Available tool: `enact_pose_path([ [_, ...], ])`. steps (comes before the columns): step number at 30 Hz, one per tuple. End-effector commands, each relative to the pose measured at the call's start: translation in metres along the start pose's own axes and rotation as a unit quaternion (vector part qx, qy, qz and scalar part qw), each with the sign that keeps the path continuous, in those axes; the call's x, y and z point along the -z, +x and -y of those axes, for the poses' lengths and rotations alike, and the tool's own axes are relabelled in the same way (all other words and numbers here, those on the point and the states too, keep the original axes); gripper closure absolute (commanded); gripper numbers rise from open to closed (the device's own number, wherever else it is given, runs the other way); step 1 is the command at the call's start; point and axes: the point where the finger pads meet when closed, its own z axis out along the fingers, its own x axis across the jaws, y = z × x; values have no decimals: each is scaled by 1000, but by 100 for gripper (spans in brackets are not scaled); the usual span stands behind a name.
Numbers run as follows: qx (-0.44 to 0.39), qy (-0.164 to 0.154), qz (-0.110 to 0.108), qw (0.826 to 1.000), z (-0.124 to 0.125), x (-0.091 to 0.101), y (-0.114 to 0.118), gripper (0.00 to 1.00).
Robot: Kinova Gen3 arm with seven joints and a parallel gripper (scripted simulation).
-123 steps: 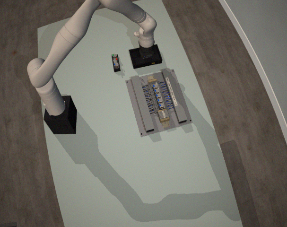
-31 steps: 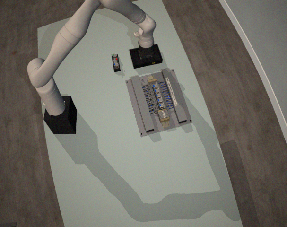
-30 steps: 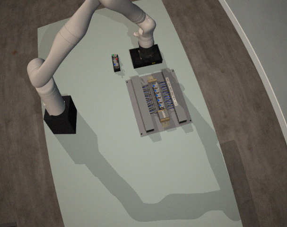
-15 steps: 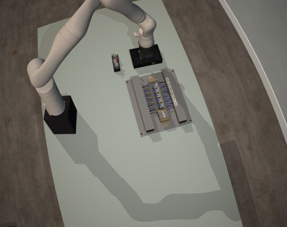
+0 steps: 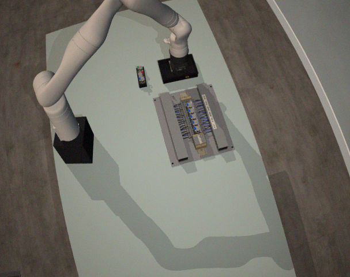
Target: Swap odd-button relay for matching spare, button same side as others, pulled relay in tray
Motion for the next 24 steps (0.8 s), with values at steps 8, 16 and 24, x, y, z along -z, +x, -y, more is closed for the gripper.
enact_pose_path([
  [8, 0, 0, -2, 1000, 0, 4, 1, 0],
  [16, 0, 0, -1, 1000, 0, 5, 1, 0],
  [24, 0, 0, -1, 1000, 0, 7, 1, 0],
])
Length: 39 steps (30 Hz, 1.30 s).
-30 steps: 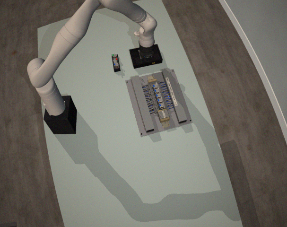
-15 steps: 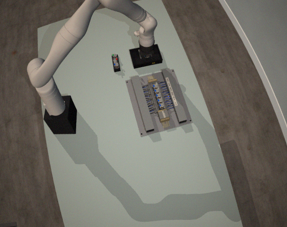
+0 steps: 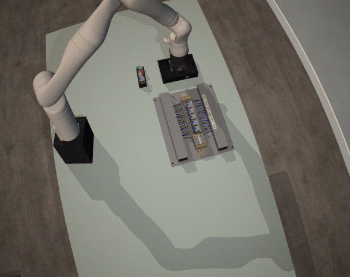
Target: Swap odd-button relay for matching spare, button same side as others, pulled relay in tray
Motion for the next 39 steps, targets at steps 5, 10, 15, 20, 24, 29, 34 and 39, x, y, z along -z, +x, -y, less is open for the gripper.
enact_pose_path([
  [5, 0, 0, -2, 1000, 0, 3, 1, 0],
  [10, 0, 0, -1, 1000, 0, 4, 1, 0],
  [15, 0, 0, -2, 1000, 0, 5, 1, 0],
  [20, 0, 0, -2, 1000, 0, 6, 1, 0],
  [24, 0, 0, -1, 1000, 0, 6, 1, 0],
  [29, 0, 0, -2, 1000, 0, 8, 1, 0],
  [34, 0, 0, -2, 1000, 0, 9, 1, 0],
  [39, 0, 0, -2, 1000, 0, 10, 1, 0],
])
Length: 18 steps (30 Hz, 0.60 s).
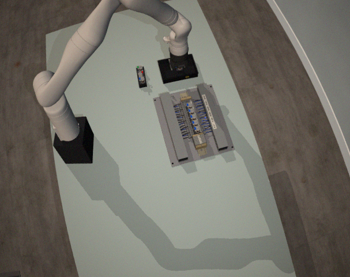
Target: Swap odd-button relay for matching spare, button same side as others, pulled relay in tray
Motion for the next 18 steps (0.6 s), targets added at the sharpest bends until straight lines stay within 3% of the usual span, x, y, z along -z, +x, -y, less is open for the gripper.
enact_pose_path([
  [1, 0, 0, -2, 1000, 0, 2, 1, 0],
  [18, 0, 0, -2, 1000, 0, 5, 1, 0],
])
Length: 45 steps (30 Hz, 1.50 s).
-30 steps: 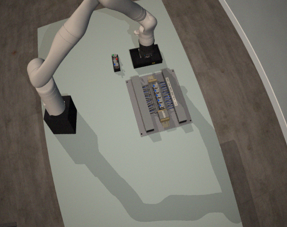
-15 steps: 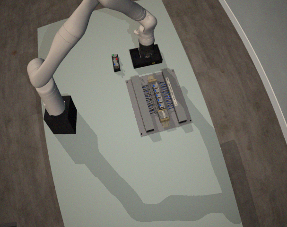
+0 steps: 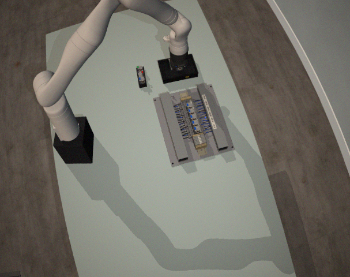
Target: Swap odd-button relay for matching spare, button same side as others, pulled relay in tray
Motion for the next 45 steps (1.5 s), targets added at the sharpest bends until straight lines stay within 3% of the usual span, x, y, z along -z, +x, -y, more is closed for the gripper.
enact_pose_path([
  [1, 0, 0, -1, 1000, 0, 1, 1, 0],
  [45, 0, 0, -1, 1000, 0, 12, 2, 0],
])
